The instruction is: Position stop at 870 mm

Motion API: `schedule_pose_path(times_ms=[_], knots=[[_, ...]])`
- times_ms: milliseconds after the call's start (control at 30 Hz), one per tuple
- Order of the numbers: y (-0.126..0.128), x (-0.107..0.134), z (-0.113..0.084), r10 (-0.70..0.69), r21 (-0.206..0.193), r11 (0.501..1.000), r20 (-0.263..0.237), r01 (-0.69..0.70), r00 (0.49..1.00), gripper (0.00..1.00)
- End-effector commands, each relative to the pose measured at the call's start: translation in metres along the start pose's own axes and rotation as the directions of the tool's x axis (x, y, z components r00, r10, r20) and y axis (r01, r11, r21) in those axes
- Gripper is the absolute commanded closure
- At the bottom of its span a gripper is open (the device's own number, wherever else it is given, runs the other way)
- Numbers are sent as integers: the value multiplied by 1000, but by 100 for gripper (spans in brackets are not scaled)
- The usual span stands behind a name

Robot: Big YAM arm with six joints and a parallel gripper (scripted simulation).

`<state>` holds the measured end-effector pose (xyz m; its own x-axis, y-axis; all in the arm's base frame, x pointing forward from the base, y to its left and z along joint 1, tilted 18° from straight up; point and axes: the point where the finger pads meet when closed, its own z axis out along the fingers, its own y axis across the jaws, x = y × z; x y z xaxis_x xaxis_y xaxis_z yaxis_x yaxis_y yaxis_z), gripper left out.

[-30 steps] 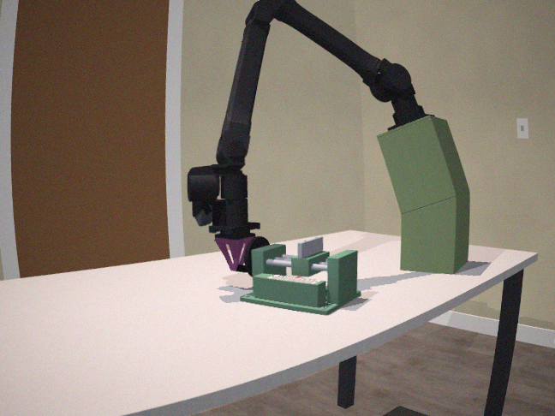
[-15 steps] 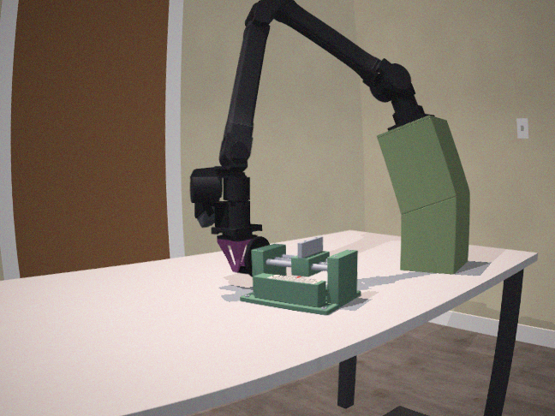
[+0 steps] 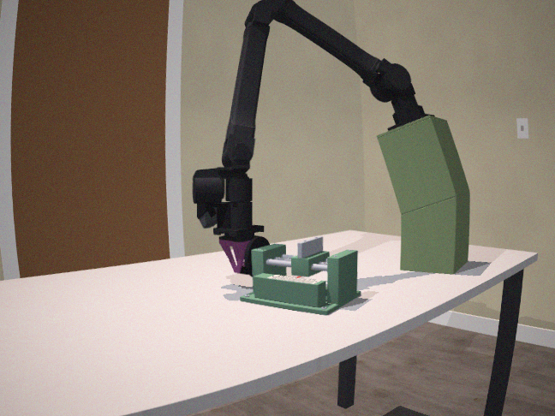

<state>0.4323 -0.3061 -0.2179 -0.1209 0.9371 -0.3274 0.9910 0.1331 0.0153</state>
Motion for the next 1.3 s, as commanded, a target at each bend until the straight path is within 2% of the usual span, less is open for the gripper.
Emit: schedule_pose_path(times_ms=[0, 967, 1000, 1067, 1133, 1267], knots=[[-28, -1, 18, 5, 35, 999, -7, -5, 1000, 94], [-42, 0, 10, 3, 40, 999, -12, -3, 1000, 94], [-43, -3, 5, 3, 42, 999, -13, -2, 1000, 94], [-37, -12, -6, 10, 20, 1000, 7, -10, 1000, 94], [-37, -14, -8, 12, 14, 1000, 13, -12, 1000, 94], [-48, -2, 3, 4, 39, 999, -11, -3, 1000, 94]])
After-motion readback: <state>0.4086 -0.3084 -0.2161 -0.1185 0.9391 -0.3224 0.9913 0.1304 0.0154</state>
